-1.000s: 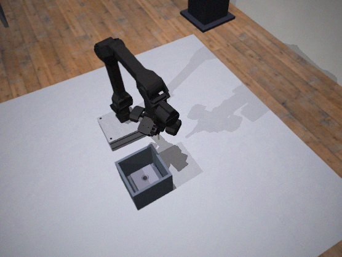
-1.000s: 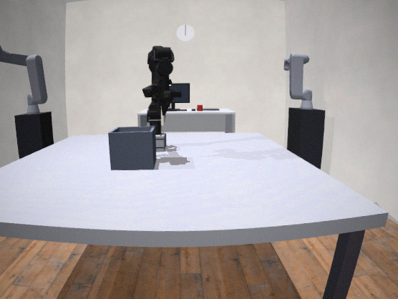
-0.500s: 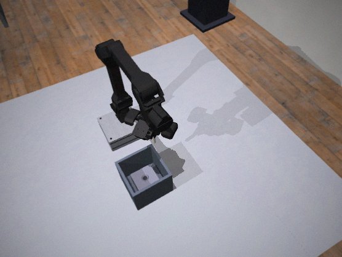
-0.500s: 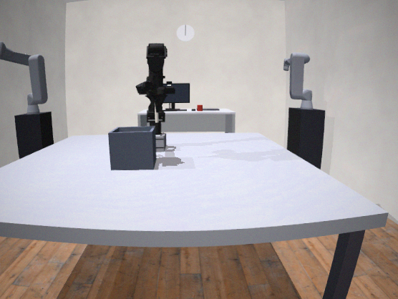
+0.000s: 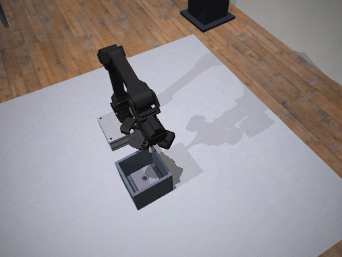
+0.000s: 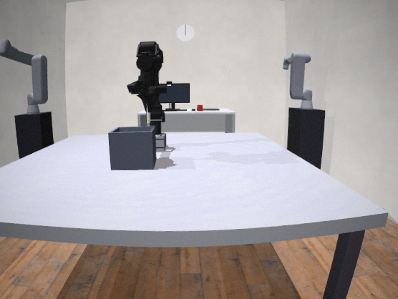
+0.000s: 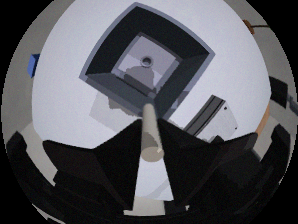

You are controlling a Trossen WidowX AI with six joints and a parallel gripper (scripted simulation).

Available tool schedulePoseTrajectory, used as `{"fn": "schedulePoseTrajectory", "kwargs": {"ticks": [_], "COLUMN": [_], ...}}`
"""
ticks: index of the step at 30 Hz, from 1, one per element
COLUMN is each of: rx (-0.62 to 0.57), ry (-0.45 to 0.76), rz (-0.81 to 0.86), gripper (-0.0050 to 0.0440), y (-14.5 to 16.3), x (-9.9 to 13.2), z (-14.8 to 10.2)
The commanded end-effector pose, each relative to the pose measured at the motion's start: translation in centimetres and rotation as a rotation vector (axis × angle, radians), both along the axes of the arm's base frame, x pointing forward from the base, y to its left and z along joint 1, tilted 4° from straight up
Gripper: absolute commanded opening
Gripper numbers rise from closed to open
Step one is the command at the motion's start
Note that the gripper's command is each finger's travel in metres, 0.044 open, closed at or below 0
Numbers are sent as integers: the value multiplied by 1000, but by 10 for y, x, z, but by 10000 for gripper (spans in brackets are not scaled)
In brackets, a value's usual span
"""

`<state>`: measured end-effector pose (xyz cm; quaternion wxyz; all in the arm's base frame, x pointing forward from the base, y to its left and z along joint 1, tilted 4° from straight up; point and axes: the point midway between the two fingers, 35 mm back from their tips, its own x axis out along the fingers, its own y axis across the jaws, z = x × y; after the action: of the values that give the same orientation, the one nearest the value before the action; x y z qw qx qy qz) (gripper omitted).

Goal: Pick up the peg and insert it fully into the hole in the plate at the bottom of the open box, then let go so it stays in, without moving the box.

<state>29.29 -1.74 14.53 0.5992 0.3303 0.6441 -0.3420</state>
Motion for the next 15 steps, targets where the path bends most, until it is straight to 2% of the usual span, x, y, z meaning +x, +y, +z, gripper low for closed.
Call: {"fn": "schedulePoseTrajectory", "kwargs": {"ticks": [1,15], "rx": [-5,-5], "ry": [1,2], "rz": [-1,-1], "gripper": [0,0], "y": [-10,-43], "x": [8,30], "z": [0,-4]}}
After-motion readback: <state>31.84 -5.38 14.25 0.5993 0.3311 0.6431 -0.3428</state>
